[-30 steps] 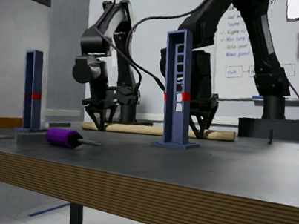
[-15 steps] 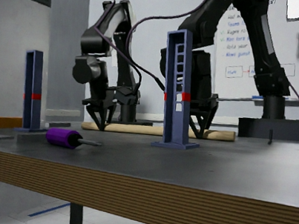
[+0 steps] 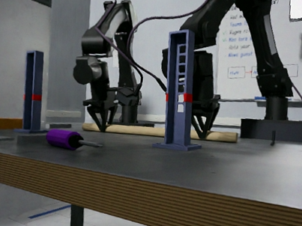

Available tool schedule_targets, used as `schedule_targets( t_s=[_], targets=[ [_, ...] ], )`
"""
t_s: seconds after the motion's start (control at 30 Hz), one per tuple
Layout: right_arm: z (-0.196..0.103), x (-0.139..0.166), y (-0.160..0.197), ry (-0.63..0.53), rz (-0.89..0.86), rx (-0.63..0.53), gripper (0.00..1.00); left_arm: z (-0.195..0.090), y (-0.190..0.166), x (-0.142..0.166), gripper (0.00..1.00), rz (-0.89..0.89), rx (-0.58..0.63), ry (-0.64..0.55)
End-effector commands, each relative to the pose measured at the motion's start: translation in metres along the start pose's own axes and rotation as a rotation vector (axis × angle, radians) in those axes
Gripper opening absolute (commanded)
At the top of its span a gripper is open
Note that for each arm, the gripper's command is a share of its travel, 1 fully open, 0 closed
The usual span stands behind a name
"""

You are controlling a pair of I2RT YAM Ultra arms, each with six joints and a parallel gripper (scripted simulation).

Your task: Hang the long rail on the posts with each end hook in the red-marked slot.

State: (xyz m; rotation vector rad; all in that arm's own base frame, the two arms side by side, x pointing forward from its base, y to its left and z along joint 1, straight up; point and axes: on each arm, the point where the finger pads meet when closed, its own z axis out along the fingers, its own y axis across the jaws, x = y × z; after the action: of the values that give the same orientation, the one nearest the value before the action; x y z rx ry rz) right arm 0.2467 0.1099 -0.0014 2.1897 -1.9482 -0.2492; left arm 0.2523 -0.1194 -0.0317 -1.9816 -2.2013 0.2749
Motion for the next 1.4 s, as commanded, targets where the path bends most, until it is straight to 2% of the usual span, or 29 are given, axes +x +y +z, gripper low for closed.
schedule_targets(
  t_s=[0.0, 0.03, 0.17, 0.2, 0.37, 0.4, 0.43, 0.5, 0.53, 0.57, 0.97, 1.37],
  targets=[
    [-0.002, -0.001, 0.000, -0.009, 0.000, 0.007, 0.19, 0.004, -0.002, 0.000, 0.31, -0.002, 0.018, 0.001],
    [-0.002, -0.001, 0.000, -0.009, 0.000, 0.007, 0.19, 0.004, -0.002, 0.000, 0.27, -0.002, 0.018, 0.001],
    [-0.002, -0.001, 0.000, -0.009, 0.000, 0.007, 0.19, 0.004, -0.003, 0.001, 0.27, -0.002, 0.023, 0.004],
    [-0.002, -0.001, 0.000, -0.009, 0.000, 0.007, 0.19, 0.004, -0.003, 0.001, 0.22, -0.002, 0.023, 0.004],
    [-0.002, -0.001, 0.000, -0.009, 0.000, 0.007, 0.19, 0.001, 0.000, -0.001, 0.18, 0.002, 0.021, -0.008],
    [-0.002, -0.001, 0.000, -0.009, 0.000, 0.007, 0.19, 0.001, 0.000, -0.001, 0.07, 0.002, 0.021, -0.008],
    [-0.002, -0.001, 0.000, -0.009, 0.000, 0.007, 0.19, 0.001, 0.000, -0.001, 0.00, 0.002, 0.021, -0.008],
    [-0.002, -0.001, 0.000, -0.009, 0.000, 0.007, 0.19, 0.001, 0.000, -0.001, 0.00, 0.002, 0.021, -0.008],
    [-0.002, -0.001, 0.000, -0.009, 0.000, 0.007, 0.19, 0.001, 0.000, -0.001, 0.11, 0.002, 0.021, -0.008],
    [-0.002, -0.001, 0.000, -0.009, 0.000, 0.007, 0.19, 0.001, 0.001, -0.001, 0.18, 0.000, 0.007, -0.004],
    [-0.007, -0.001, 0.001, -0.009, 0.000, 0.008, 0.19, -0.003, -0.001, -0.001, 0.18, 0.000, 0.005, -0.004],
    [-0.027, 0.000, 0.006, -0.014, 0.019, 0.012, 0.19, -0.025, 0.000, -0.001, 0.18, 0.019, 0.002, 0.000]
  ],
)
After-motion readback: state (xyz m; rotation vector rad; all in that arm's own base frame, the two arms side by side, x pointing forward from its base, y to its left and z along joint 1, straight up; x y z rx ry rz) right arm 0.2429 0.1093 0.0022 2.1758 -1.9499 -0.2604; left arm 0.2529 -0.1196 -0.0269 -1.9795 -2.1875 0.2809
